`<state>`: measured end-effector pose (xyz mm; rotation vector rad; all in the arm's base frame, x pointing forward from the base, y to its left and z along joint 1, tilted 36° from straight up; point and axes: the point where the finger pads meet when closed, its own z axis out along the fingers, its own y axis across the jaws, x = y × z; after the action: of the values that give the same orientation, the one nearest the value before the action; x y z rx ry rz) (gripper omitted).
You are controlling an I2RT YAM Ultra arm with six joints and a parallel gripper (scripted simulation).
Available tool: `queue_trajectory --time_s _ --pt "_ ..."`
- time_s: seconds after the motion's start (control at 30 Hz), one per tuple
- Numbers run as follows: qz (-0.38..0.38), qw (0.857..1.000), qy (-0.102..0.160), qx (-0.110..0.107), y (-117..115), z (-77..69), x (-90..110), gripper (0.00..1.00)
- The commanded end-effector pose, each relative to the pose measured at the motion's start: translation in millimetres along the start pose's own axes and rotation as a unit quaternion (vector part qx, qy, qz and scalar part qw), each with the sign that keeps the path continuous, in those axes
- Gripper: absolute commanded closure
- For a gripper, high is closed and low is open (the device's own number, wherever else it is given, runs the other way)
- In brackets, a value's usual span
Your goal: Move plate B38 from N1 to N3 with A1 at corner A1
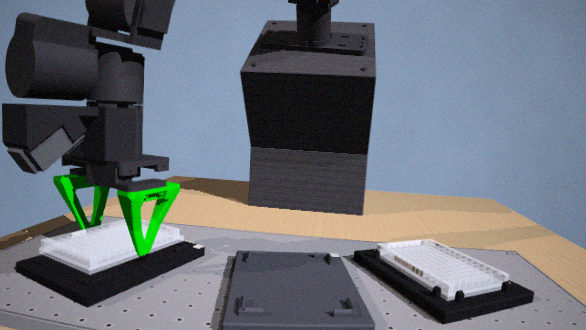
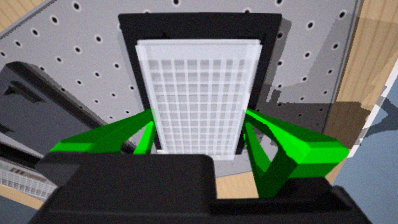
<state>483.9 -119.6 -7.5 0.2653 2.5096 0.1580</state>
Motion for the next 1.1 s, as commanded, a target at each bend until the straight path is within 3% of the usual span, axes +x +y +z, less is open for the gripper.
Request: queue_trajectory --time_s 0.0,1.07 --pt "0.001 1.000 -0.003 0.001 -1.6 -7.4 -3.2 1.00" --pt "0.001 1.000 -0.003 0.001 -1.6 -54.1 -3.1 1.00"
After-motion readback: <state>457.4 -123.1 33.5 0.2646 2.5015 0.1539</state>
